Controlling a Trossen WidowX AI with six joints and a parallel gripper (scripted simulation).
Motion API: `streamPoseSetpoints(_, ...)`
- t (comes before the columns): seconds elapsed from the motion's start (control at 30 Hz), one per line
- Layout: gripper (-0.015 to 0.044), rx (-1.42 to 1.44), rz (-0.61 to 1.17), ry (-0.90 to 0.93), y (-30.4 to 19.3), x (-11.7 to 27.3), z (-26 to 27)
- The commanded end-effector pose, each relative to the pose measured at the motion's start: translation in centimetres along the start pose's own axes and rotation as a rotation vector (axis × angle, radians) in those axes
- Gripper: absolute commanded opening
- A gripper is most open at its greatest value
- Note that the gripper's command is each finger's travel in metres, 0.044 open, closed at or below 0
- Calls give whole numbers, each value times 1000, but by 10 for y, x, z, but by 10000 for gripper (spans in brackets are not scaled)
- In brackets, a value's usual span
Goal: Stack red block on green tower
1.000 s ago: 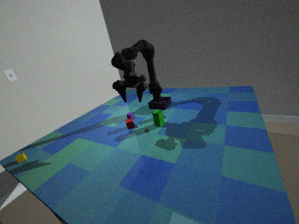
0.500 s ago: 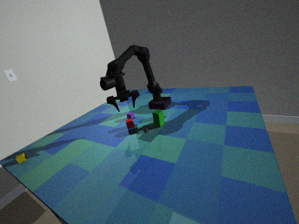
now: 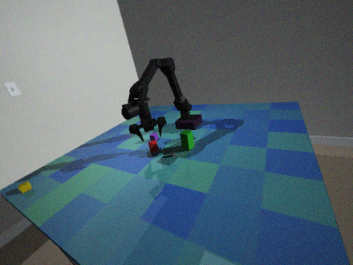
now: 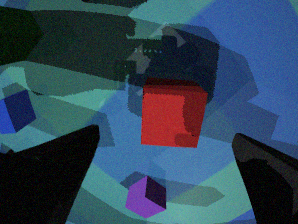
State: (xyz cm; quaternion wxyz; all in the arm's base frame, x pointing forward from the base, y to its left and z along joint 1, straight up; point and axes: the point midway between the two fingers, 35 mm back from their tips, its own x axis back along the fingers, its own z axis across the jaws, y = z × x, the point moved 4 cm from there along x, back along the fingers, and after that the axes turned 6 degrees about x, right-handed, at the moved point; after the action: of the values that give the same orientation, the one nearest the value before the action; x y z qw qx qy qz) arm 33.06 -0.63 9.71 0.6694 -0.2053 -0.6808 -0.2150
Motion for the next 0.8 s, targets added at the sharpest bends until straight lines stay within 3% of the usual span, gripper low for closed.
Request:
streamPoseSetpoints(0.0, 440, -6, -3, -11, 1, -5, -2)
streamPoseSetpoints(0.77, 440, -6, -3, -11, 2, -40, -3)
